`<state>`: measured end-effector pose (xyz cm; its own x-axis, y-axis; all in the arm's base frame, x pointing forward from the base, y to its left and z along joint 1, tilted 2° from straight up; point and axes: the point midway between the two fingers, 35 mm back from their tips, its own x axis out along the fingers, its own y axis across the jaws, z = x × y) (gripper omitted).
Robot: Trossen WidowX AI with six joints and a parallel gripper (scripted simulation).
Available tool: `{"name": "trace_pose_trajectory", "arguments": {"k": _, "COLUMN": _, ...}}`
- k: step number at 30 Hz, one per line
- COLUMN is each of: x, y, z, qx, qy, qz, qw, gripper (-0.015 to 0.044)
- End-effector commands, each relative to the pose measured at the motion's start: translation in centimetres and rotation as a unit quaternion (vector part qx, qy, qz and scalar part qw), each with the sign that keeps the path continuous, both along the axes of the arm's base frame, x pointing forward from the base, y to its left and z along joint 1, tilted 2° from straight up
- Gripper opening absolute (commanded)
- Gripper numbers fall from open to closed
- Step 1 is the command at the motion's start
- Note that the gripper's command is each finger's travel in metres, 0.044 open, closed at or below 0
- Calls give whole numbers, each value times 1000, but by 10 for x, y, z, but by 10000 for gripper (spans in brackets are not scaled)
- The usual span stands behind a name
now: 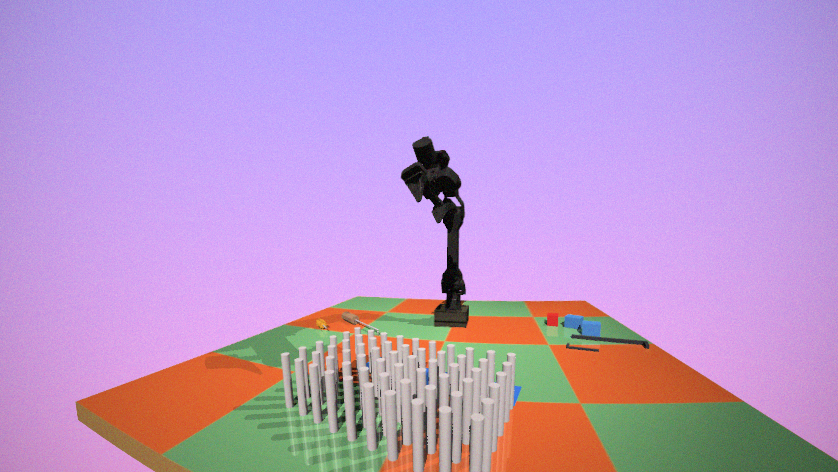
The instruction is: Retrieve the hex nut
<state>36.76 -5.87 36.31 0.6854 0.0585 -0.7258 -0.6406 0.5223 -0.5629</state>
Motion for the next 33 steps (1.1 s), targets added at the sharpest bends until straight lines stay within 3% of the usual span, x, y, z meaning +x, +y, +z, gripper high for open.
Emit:
{"name": "trace_pose_trajectory", "arguments": {"k": 1, "x": 1, "y": 0, "z": -1, "qx": 1, "qy": -1, "qz": -2, "qw": 1000, "gripper": 426}}
{"name": "trace_pose_trajectory", "arguments": {"k": 10, "x": 61, "y": -3, "z": -69, "qx": 45, "qy": -55, "qz": -118, "qw": 990, "gripper": 440}}
{"name": "trace_pose_trajectory", "arguments": {"k": 17, "x": 82, "y": 5, "z": -131, "qx": 102, "qy": -113, "qz": -209, "qw": 966, "gripper": 440}}
{"name": "trace_pose_trajectory", "arguments": {"k": 24, "x": 72, "y": 16, "z": -190, "qx": 175, "qy": -175, "qz": -289, "qw": 925, "gripper": 440}}
{"name": "trace_pose_trajectory", "arguments": {"k": 33, "x": 24, "y": 27, "z": -246, "qx": 280, "qy": -249, "qz": -366, "qw": 852, "gripper": 440}}
